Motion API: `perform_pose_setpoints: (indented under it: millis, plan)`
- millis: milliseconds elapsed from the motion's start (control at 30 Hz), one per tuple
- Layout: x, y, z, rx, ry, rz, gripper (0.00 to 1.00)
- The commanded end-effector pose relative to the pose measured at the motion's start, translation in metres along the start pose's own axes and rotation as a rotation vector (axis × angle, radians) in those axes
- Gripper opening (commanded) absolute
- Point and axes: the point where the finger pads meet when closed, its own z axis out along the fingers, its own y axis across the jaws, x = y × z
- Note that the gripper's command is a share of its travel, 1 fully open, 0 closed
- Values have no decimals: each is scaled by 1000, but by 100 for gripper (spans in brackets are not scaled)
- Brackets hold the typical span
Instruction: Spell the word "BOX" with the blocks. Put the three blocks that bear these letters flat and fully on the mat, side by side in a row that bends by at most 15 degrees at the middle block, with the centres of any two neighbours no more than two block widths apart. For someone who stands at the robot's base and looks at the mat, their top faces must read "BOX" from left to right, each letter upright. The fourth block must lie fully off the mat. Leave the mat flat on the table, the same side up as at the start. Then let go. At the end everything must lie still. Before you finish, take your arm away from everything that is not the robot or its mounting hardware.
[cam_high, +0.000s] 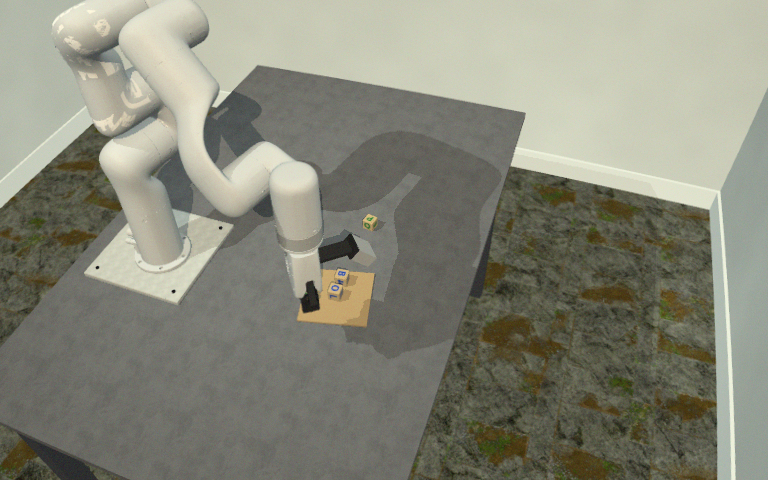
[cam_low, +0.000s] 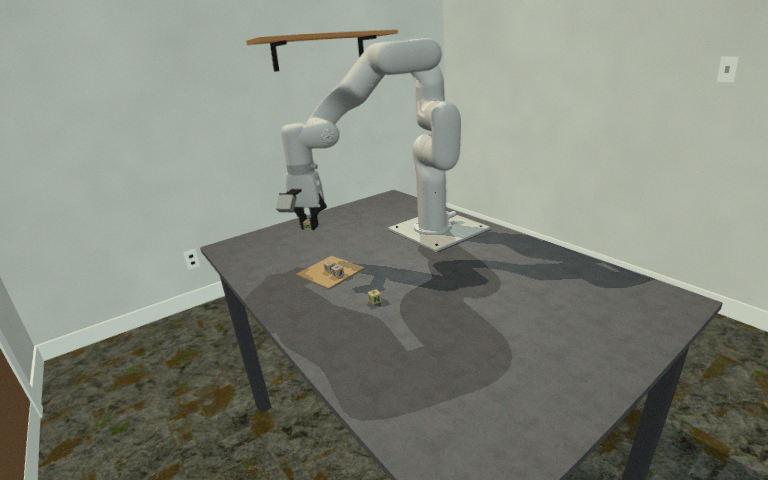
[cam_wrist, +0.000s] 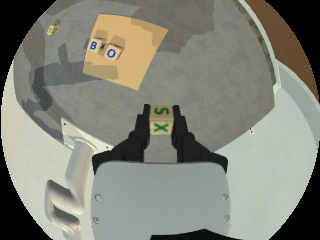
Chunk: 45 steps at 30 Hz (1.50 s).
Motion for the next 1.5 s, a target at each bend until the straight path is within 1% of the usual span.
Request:
perform_pose_setpoints:
  millis: [0, 467, 533, 567, 1033, 1100, 1200, 1367, 1467]
  plan:
    - [7, -6, -2, -3, 3, -139, 21]
    - [20, -20, -2, -4, 2, -427, 21]
    - [20, -20, -2, -4, 2, -427, 21]
    - [23, -23, -2, -4, 2, -489, 21]
    - [35, -38, -3, -4, 2, -777, 21]
    - [35, -38, -3, -4, 2, -777, 21]
    - [39, -43, -3, -5, 2, -873, 21]
    - [43, -48, -3, -5, 2, -955, 21]
    - [44, -49, -3, -5, 2, -976, 21]
